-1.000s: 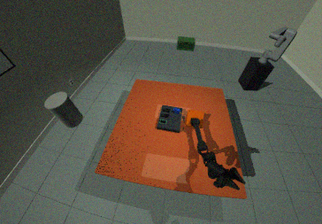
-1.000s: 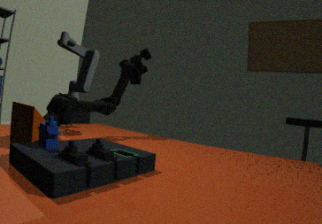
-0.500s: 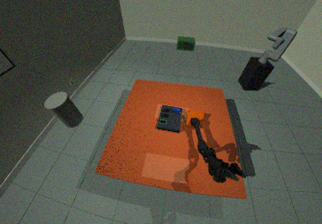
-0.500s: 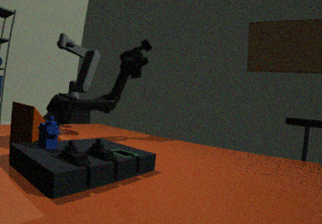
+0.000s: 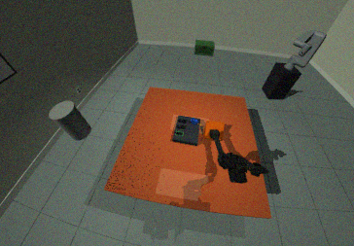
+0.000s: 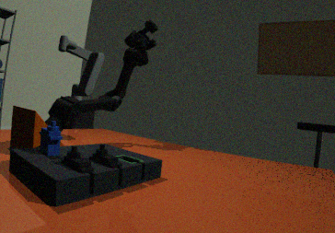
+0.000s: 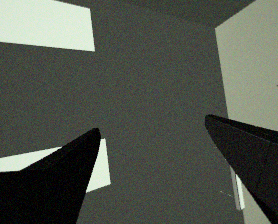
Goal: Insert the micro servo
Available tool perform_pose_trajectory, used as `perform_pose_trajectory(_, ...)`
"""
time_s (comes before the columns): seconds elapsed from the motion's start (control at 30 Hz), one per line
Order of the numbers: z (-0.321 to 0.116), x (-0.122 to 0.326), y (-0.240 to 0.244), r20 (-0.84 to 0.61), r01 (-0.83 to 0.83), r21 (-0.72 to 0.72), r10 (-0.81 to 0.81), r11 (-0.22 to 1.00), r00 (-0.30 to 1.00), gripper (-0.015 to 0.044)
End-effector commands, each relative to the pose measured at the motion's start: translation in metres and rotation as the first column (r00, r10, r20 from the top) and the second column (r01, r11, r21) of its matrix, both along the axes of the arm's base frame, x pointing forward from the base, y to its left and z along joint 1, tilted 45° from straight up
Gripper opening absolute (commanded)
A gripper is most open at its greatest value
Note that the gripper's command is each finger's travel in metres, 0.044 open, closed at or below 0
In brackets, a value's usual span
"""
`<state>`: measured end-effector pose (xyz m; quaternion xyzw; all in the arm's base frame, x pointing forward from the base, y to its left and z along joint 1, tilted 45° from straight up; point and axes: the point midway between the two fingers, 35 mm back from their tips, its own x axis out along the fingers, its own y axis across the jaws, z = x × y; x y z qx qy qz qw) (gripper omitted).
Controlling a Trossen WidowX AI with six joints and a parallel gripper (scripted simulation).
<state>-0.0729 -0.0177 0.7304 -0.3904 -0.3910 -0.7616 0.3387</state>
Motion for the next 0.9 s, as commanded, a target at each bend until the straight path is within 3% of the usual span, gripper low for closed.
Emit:
perform_pose_trajectory(0.0, -0.007, 0.017, -0.057, -0.068, -0.003, 0.144, 0.013, 0.99, 0.998, 0.044)
perform_pose_trajectory(0.47, -0.029, 0.045, -0.137, -0.158, -0.024, 0.347, 0.084, 0.938, 0.984, 0.044)
perform_pose_trajectory(0.87, -0.045, 0.06, -0.174, -0.201, -0.031, 0.443, 0.133, 0.896, 0.971, 0.044)
